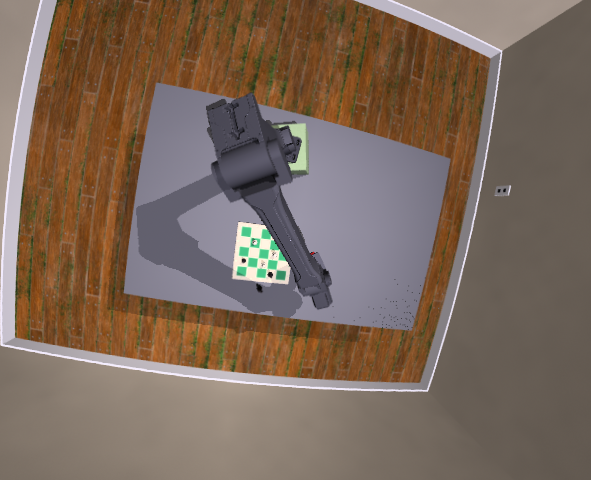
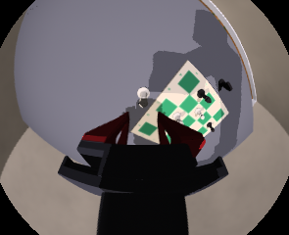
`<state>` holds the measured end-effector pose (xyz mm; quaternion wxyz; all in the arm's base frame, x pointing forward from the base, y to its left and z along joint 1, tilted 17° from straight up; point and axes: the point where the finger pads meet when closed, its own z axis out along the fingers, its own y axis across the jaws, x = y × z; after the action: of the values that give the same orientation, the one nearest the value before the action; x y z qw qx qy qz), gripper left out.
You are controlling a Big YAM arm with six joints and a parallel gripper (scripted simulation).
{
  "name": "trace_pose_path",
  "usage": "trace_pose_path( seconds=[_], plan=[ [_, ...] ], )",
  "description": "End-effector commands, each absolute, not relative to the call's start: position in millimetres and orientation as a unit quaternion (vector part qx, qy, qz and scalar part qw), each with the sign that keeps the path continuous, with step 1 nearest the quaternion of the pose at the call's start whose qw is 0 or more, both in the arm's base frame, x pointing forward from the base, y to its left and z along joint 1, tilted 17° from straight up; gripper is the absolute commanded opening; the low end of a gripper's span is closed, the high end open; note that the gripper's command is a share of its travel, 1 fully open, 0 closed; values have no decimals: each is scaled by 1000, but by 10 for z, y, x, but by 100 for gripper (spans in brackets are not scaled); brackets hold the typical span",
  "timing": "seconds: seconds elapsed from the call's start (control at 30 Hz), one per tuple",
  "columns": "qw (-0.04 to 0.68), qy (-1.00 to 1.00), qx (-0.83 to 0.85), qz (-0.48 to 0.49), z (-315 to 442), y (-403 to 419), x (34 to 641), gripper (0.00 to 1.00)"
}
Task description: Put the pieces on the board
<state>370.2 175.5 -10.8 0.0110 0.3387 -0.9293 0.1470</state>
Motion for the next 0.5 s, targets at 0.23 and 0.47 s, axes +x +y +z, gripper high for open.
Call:
trace_pose_path(
  seconds=[0.23,0.47],
  plan=[
    [2,-929,340,145,-231,1708,3780,41],
    [6,-927,344,146,-305,1718,3751,41]
  ],
)
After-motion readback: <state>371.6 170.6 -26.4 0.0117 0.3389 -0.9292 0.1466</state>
